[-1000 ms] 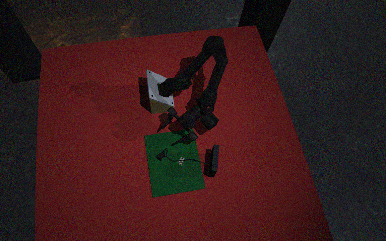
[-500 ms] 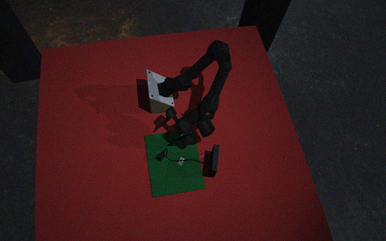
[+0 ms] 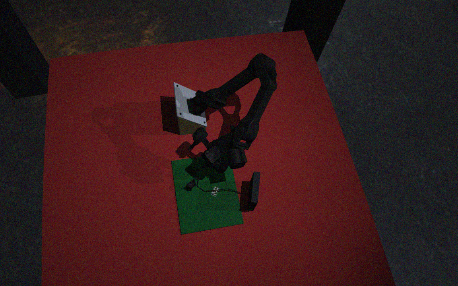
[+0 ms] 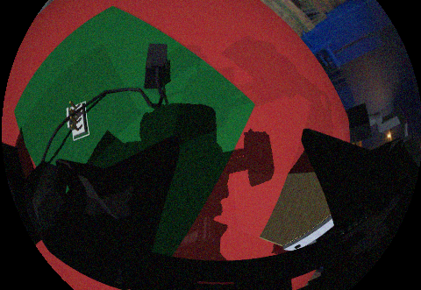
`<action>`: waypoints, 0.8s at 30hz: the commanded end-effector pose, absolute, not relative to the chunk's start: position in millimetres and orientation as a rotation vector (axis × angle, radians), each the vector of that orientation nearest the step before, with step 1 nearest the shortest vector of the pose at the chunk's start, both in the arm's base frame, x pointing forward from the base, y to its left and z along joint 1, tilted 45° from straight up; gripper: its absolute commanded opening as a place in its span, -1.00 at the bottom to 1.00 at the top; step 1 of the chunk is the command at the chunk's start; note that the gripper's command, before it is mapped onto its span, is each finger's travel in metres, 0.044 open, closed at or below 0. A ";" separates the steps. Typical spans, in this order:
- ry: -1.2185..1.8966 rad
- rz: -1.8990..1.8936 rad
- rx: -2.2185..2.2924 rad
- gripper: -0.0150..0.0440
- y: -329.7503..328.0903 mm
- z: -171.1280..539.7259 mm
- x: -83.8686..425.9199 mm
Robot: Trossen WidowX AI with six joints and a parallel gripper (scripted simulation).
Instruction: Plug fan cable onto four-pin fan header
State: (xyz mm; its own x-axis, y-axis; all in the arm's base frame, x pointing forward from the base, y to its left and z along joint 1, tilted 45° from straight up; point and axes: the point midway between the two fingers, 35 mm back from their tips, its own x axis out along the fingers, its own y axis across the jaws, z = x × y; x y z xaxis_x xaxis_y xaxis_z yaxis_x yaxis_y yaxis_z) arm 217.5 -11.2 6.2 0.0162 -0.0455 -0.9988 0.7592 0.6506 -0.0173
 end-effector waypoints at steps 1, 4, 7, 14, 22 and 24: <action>1.508 -0.635 0.677 1.00 -12.3 9.0 219.4; 1.553 -0.595 0.705 1.00 -13.4 10.7 219.7; 1.594 -0.552 0.736 1.00 -14.7 12.9 220.4; 1.666 -0.441 0.822 1.00 -18.2 19.7 223.3; 1.707 -0.303 0.939 1.00 -24.2 30.1 229.0; 1.709 -0.269 0.969 1.00 -26.1 32.9 230.7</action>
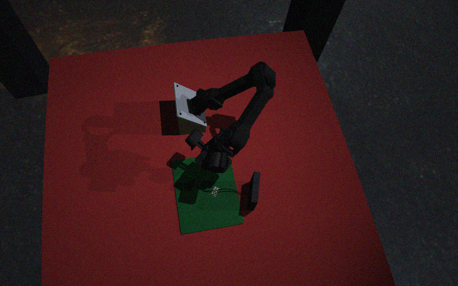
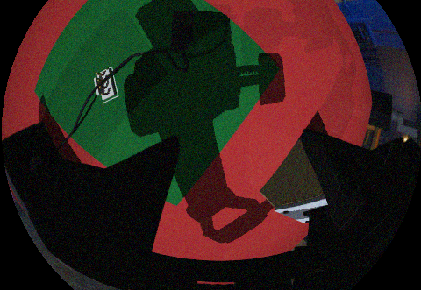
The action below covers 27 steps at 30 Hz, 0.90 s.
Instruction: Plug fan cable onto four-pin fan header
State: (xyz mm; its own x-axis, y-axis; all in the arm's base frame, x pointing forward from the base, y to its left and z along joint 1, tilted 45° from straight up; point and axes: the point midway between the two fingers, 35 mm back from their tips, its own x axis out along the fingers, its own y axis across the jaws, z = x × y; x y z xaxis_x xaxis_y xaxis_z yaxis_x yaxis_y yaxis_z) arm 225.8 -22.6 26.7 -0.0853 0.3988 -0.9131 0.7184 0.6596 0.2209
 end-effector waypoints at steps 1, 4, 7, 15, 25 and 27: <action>1.709 -0.251 0.984 1.00 -27.1 34.4 231.6; 1.705 -0.199 1.031 1.00 -30.5 39.1 234.5; 1.694 -0.147 1.078 1.00 -34.5 44.0 237.7; 1.633 -0.013 1.206 1.00 -48.0 58.2 247.0; 1.649 -0.048 1.206 1.00 -57.2 55.1 254.0; 1.648 -0.060 1.227 1.00 -73.6 54.2 267.2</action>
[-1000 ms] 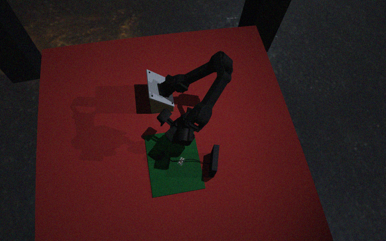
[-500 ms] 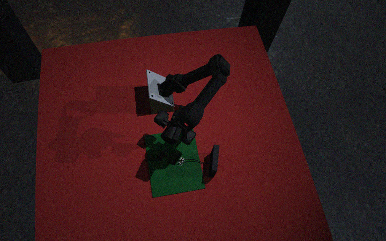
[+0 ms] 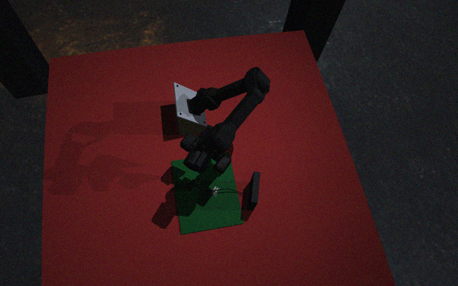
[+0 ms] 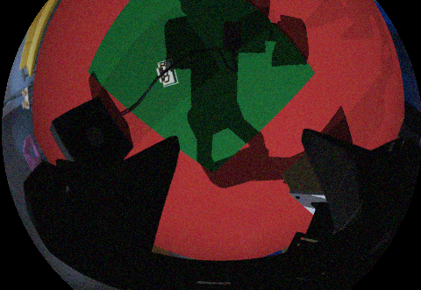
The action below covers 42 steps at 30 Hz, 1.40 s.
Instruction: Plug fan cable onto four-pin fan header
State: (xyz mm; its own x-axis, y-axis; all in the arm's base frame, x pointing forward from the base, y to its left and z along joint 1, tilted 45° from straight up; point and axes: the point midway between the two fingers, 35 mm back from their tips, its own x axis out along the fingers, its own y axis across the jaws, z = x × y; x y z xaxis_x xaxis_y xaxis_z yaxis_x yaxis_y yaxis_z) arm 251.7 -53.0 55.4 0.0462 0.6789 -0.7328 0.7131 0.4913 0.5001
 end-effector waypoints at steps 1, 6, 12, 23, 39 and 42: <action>1.647 -0.067 1.238 1.00 -81.9 53.2 273.3; 1.644 -0.096 1.292 1.00 -124.2 44.3 299.4; 1.642 -0.103 1.308 1.00 -136.2 40.5 305.3; 1.641 -0.099 1.310 1.00 -68.4 -29.2 313.5; 1.641 -0.099 1.310 1.00 -58.2 -39.8 314.9; 1.641 -0.099 1.310 1.00 -54.8 -43.4 315.4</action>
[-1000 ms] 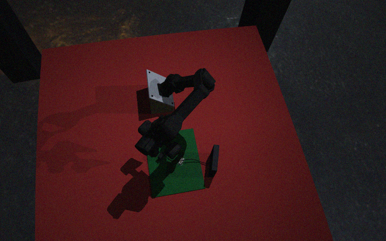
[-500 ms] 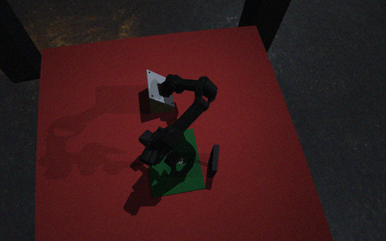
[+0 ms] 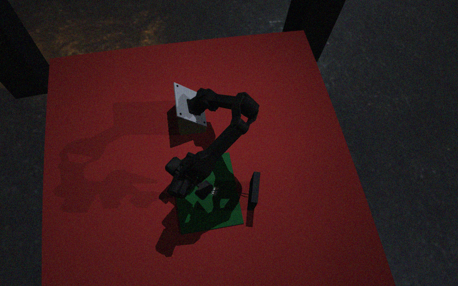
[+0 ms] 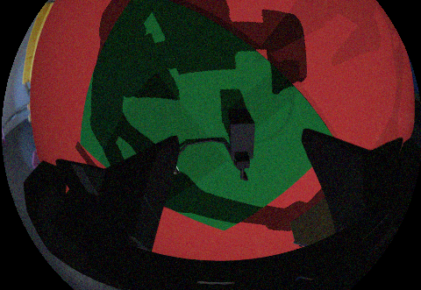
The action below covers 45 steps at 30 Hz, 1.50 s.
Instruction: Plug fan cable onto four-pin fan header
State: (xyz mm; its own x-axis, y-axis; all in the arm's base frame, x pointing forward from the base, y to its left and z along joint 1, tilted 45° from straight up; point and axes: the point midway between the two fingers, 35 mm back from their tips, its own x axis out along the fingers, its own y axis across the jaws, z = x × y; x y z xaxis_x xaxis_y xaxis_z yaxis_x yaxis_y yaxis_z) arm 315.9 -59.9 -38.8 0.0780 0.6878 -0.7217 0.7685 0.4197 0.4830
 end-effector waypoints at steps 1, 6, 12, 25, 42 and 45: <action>1.641 -0.099 1.310 1.00 -53.6 -44.5 315.6; 1.641 -0.099 1.311 1.00 -47.9 -50.4 316.2; 1.641 -0.098 1.311 1.00 -41.0 -57.2 316.8; 1.642 -0.096 1.312 1.00 -31.0 -66.5 317.0; 1.640 -0.095 1.301 -0.49 -33.1 -65.2 317.9; 1.640 -0.095 1.301 -0.49 -33.1 -65.2 317.9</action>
